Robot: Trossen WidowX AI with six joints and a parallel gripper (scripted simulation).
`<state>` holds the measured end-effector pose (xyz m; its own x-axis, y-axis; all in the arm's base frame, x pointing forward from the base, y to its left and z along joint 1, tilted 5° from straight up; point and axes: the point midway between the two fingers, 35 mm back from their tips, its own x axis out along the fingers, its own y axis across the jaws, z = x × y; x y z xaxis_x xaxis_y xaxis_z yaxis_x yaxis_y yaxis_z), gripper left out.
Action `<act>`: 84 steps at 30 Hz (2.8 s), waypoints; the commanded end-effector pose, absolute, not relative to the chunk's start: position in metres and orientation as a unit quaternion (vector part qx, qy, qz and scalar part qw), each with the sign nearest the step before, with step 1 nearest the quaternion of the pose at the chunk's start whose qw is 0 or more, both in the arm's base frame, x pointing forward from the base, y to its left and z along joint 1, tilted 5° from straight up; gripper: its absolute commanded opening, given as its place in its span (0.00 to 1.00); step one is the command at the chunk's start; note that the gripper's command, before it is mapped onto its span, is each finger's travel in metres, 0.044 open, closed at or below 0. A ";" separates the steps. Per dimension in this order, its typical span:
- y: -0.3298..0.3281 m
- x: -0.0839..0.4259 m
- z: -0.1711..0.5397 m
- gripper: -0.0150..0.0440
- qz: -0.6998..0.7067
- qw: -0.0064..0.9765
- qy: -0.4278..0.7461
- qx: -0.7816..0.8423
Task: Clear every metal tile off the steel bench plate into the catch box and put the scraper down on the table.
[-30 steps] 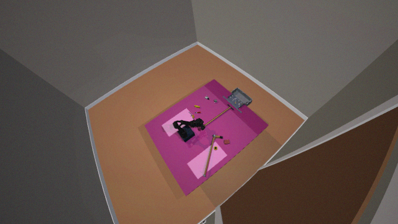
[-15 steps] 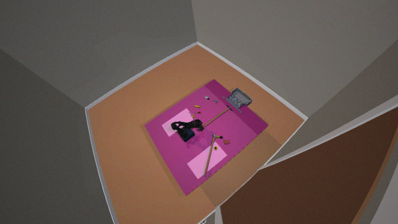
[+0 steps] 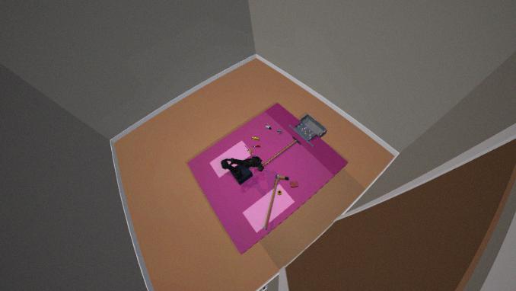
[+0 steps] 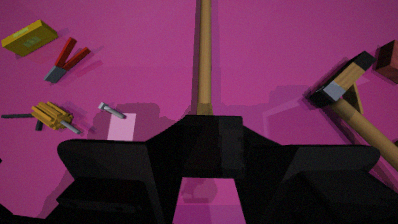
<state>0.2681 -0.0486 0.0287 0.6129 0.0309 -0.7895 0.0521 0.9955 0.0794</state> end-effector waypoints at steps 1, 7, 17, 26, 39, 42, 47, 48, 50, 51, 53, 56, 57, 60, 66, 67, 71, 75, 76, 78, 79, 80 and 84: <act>-0.053 0.267 0.029 0.25 -0.005 0.898 0.438 0.046; -0.054 0.269 0.030 0.25 -0.005 0.898 0.438 0.046; -0.056 0.278 0.032 0.25 -0.005 0.898 0.437 0.046; -0.059 0.292 0.034 0.25 -0.005 0.898 0.437 0.046; -0.063 0.313 0.036 0.25 -0.005 0.899 0.435 0.046; -0.064 0.318 0.036 0.25 -0.006 0.899 0.435 0.046; -0.066 0.326 0.036 0.25 -0.006 0.899 0.435 0.046; -0.066 0.327 0.036 0.25 -0.006 0.899 0.434 0.046; -0.067 0.331 0.036 0.25 -0.006 0.900 0.434 0.046; -0.067 0.332 0.036 0.25 -0.006 0.900 0.434 0.046; -0.068 0.335 0.036 0.25 -0.006 0.900 0.434 0.046; -0.069 0.340 0.035 0.25 -0.006 0.900 0.434 0.046; -0.069 0.342 0.035 0.25 -0.006 0.900 0.434 0.046; -0.070 0.347 0.035 0.25 -0.006 0.900 0.433 0.046; -0.071 0.357 0.034 0.25 -0.006 0.900 0.433 0.046; -0.072 0.358 0.033 0.25 -0.006 0.900 0.433 0.046; -0.073 0.365 0.032 0.25 -0.006 0.901 0.432 0.046; -0.073 0.371 0.031 0.25 -0.006 0.901 0.432 0.046; -0.073 0.373 0.031 0.25 -0.006 0.901 0.432 0.046; -0.073 0.375 0.031 0.25 -0.006 0.901 0.432 0.046; -0.073 0.375 0.031 0.25 -0.006 0.901 0.432 0.046; -0.074 0.375 0.031 0.25 -0.006 0.901 0.432 0.046; -0.075 0.379 0.031 0.25 -0.006 0.901 0.431 0.046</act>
<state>0.3722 -0.0724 0.0271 0.6169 0.0346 -0.7862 0.0467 0.9957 0.0805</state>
